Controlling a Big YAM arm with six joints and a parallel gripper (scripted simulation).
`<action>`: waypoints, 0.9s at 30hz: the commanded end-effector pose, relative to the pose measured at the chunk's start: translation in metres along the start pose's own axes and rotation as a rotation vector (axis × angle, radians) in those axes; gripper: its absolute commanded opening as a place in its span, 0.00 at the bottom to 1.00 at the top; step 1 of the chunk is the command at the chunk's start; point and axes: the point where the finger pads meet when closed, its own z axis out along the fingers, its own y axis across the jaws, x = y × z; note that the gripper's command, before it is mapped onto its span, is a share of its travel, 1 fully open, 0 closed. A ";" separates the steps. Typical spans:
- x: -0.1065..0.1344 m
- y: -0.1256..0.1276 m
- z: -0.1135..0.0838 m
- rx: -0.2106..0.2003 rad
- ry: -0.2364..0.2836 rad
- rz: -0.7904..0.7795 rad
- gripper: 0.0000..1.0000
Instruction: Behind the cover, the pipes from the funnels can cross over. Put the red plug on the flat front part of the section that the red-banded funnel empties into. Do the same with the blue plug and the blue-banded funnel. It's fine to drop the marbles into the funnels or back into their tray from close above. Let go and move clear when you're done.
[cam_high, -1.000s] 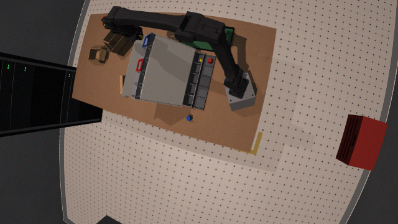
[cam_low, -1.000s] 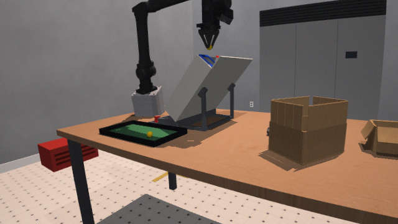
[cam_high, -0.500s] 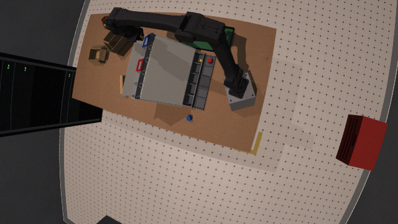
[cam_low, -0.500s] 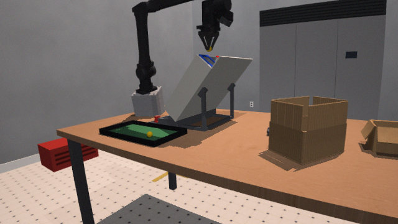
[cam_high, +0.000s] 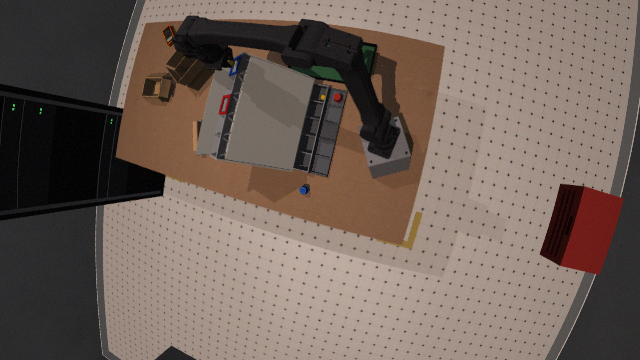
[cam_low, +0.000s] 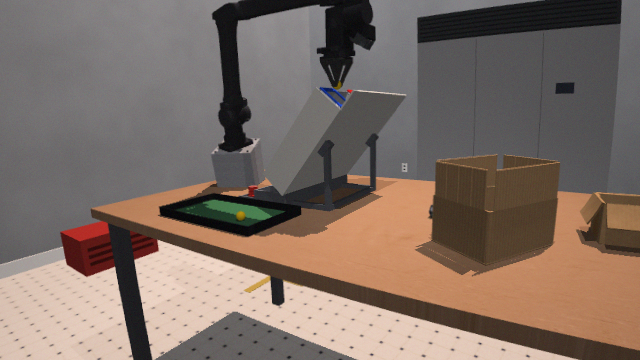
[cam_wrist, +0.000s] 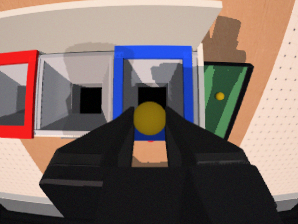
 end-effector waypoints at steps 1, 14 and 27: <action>-0.011 -0.011 -0.016 0.008 -0.055 0.011 0.00; -0.011 -0.011 -0.016 0.008 -0.055 0.012 0.00; -0.011 -0.011 -0.016 0.008 -0.055 0.012 0.56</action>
